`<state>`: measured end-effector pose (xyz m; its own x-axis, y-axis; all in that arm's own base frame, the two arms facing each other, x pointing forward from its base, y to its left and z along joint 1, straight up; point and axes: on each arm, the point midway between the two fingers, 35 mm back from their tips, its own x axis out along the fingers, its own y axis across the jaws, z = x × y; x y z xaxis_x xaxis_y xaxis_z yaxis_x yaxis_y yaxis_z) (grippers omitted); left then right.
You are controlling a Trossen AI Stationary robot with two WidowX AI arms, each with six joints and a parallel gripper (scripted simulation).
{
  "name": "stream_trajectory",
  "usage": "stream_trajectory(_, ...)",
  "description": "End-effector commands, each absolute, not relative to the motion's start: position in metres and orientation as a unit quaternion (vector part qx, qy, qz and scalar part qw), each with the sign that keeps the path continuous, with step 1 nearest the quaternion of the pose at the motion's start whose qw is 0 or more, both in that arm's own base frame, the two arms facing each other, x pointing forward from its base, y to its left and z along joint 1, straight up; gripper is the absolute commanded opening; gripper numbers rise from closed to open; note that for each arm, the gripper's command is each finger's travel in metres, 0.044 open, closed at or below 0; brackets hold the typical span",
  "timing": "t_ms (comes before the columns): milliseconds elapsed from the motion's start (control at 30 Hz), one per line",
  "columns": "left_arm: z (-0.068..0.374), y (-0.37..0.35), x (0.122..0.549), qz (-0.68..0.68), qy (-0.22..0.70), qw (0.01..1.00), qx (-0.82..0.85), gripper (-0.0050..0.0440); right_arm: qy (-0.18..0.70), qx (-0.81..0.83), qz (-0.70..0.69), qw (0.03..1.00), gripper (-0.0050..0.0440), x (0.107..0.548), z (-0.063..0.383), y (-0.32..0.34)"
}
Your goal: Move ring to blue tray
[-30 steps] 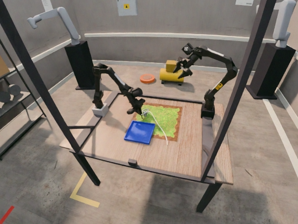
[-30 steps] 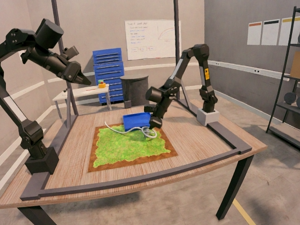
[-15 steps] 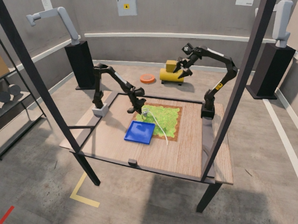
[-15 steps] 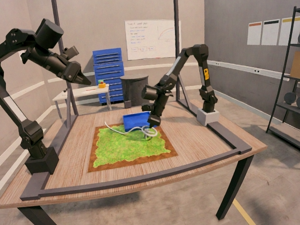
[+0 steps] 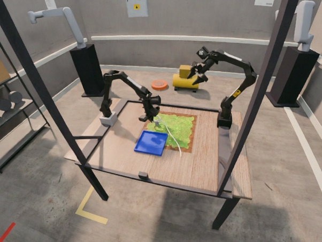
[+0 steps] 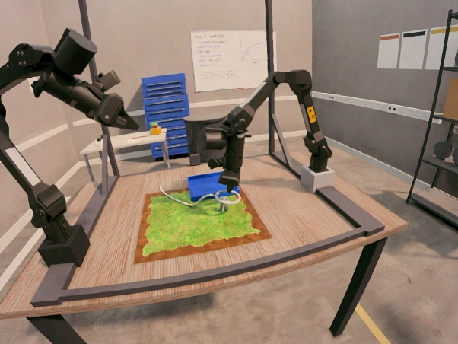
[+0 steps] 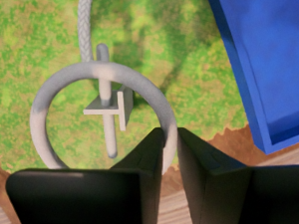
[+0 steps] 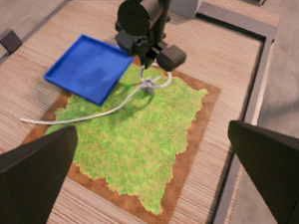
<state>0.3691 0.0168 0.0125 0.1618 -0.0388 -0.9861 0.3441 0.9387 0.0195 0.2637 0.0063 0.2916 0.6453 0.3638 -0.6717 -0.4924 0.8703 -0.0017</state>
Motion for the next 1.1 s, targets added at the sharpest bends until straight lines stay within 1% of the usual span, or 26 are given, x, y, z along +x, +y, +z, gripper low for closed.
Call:
stream_trajectory(0, 0.028, 0.016, 0.381, -0.120, 0.648, 0.742, 0.126, -0.0050, 0.343, -0.095, 0.236, 0.904, 0.0440, 0.263, 0.296, 0.006)
stream_trajectory(367, 0.035, 0.015, 0.383, -0.116, 0.677, 0.715, 0.131, -0.0050, 0.343, -0.095, 0.236, 0.904, 0.0440, 0.263, 0.296, 0.006)
stream_trajectory(933, 0.037, 0.016, 0.381, -0.118, 0.674, 0.717, 0.130, -0.0050, 0.343, -0.095, 0.236, 0.904, 0.0440, 0.263, 0.296, 0.006)
stream_trajectory(1067, 0.049, 0.016, 0.385, -0.115, 0.666, 0.726, 0.131, -0.0050, 0.349, -0.094, 0.237, 0.902, 0.0440, 0.266, 0.288, 0.010)
